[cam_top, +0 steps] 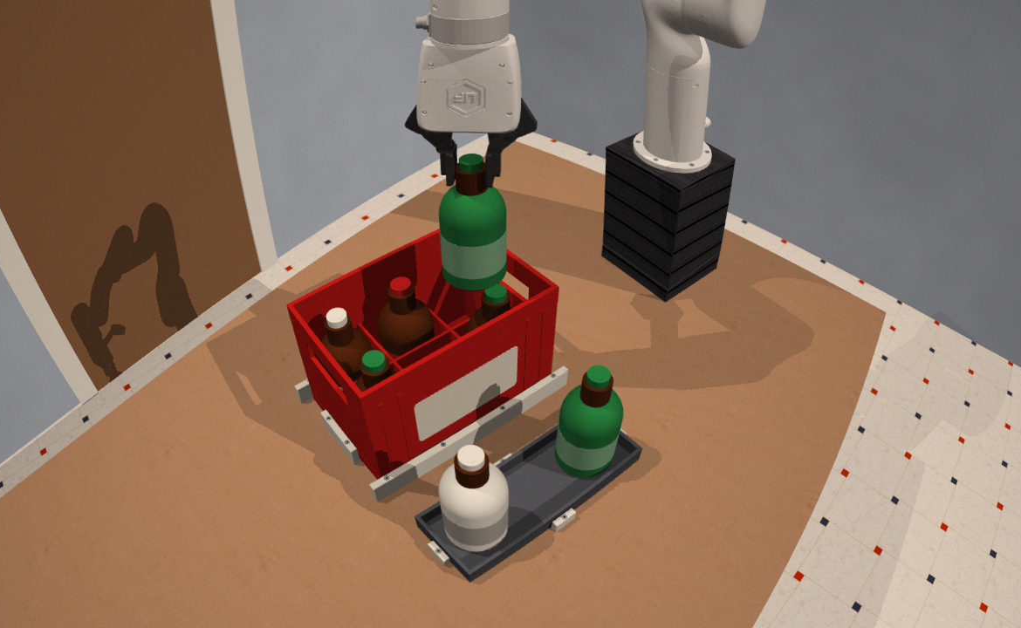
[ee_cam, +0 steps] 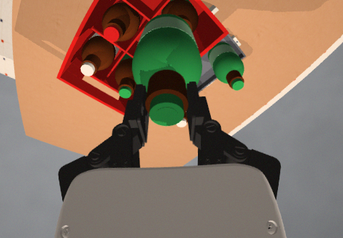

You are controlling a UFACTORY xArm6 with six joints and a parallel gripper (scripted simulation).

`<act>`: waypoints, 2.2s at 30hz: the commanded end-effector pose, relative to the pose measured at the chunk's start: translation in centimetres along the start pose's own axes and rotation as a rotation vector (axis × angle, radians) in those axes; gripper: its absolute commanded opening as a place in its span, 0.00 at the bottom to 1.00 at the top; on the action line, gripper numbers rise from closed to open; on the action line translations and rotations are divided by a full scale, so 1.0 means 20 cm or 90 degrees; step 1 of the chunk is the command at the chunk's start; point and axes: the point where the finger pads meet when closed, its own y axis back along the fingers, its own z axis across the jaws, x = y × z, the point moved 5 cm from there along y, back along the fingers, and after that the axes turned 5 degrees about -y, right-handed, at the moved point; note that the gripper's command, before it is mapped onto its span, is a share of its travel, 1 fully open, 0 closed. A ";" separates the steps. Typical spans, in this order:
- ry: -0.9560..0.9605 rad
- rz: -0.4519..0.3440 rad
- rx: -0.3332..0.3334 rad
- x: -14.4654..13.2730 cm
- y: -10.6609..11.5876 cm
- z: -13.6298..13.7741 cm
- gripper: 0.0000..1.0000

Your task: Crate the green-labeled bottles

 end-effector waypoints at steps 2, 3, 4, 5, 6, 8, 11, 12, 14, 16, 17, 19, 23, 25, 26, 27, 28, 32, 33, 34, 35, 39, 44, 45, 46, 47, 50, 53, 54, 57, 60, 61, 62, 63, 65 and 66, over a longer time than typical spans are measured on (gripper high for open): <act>0.000 -0.003 0.001 0.04 0.01 -0.03 0.00; 0.000 -0.003 0.001 0.04 0.01 -0.03 0.00; 0.000 -0.003 0.001 0.05 0.01 -0.04 0.00; 0.000 -0.003 0.001 0.06 0.01 -0.04 0.00; 0.000 -0.003 0.001 0.07 0.01 -0.05 0.00; 0.000 -0.003 0.001 0.08 0.01 -0.06 0.00; 0.000 -0.003 0.001 0.11 0.01 -0.07 0.00; 0.000 -0.003 0.001 0.11 0.01 -0.08 0.00; 0.000 -0.003 0.001 0.13 0.01 -0.08 0.00; 0.000 -0.003 0.001 0.14 0.01 -0.09 0.00; 0.000 -0.003 0.001 0.15 0.01 -0.10 0.00; 0.000 -0.003 0.001 0.15 0.01 -0.10 0.00; 0.000 -0.003 0.001 0.17 0.01 -0.11 0.00; 0.000 -0.003 0.001 0.18 0.01 -0.12 0.00; 0.000 -0.003 0.001 0.19 0.01 -0.12 0.00; 0.000 -0.003 0.001 0.19 0.01 -0.12 0.00; 0.000 -0.003 0.001 0.20 0.01 -0.13 0.00; 0.000 -0.003 0.001 0.22 0.01 -0.14 0.00; 0.000 -0.003 0.001 0.22 0.01 -0.14 0.00; 0.000 -0.003 0.001 0.23 0.01 -0.14 0.00; 0.000 -0.003 0.001 0.23 0.01 -0.14 0.00; 0.000 -0.003 0.001 0.24 0.01 -0.15 0.00; 0.000 -0.003 0.001 0.26 0.01 -0.16 0.00; 0.000 -0.003 0.001 0.26 0.01 -0.16 0.00; 0.000 -0.003 0.001 0.26 0.01 -0.16 0.00; 0.000 -0.003 0.001 0.27 0.01 -0.17 0.00; 0.000 -0.003 0.001 0.27 0.01 -0.17 0.00; 0.000 -0.003 0.001 0.28 0.01 -0.17 0.00; 0.000 -0.003 0.001 0.28 0.01 -0.17 0.00; 0.000 -0.003 0.001 0.28 0.01 -0.18 0.00; 0.000 -0.003 0.001 0.29 0.01 -0.18 0.00; 0.000 -0.003 0.001 0.29 0.01 -0.18 0.00; 0.000 -0.003 0.001 0.29 0.01 -0.18 0.00; 0.000 -0.003 0.001 0.29 0.01 -0.18 0.00; 0.000 -0.003 0.001 0.29 0.01 -0.18 0.00; 0.000 -0.003 0.001 0.29 0.01 -0.18 0.00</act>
